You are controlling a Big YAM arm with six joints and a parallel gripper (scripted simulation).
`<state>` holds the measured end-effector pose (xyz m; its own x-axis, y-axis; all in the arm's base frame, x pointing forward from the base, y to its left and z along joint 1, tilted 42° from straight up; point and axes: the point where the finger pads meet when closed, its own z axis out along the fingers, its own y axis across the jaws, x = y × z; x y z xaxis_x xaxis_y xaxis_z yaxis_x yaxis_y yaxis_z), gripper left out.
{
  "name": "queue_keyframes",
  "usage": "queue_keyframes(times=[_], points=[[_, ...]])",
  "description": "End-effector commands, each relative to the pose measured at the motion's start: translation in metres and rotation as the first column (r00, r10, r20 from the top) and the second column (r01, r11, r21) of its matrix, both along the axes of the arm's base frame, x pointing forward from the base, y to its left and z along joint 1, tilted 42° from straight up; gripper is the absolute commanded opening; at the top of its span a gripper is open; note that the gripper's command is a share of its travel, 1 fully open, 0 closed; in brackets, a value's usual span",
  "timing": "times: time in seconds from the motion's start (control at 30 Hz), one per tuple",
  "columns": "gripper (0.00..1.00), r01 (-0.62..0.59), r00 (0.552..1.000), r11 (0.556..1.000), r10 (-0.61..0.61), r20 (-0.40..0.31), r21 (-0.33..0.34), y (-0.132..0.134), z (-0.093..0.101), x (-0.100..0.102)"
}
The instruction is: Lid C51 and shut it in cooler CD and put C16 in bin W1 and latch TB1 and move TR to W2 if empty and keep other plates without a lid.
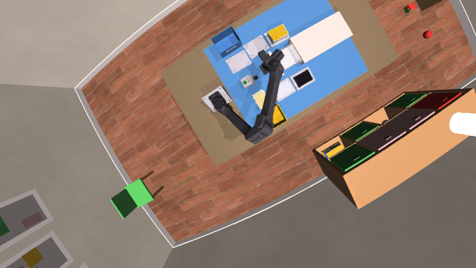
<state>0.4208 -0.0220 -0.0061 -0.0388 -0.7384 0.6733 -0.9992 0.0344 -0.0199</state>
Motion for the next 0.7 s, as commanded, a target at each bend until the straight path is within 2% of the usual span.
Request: queue_keyframes(times=[0.0,0.47,0.6,0.63,0.67], points=[[0.0,-0.008,1.0,1.0,0.008,-0.009,0.0,-0.003,-0.007,0.0],[0.0,-0.006,1.0,1.0,0.006,-0.009,0.0,-0.016,-0.02,0.0],[0.0,-0.026,1.0,1.0,0.026,-0.009,0.001,-0.008,-0.02,0.0],[0.0,-0.016,1.0,1.0,0.016,0.022,0.006,-0.006,-0.009,0.01],[0.0,-0.016,1.0,1.0,0.016,0.022,0.006,-0.006,-0.009,0.01]])
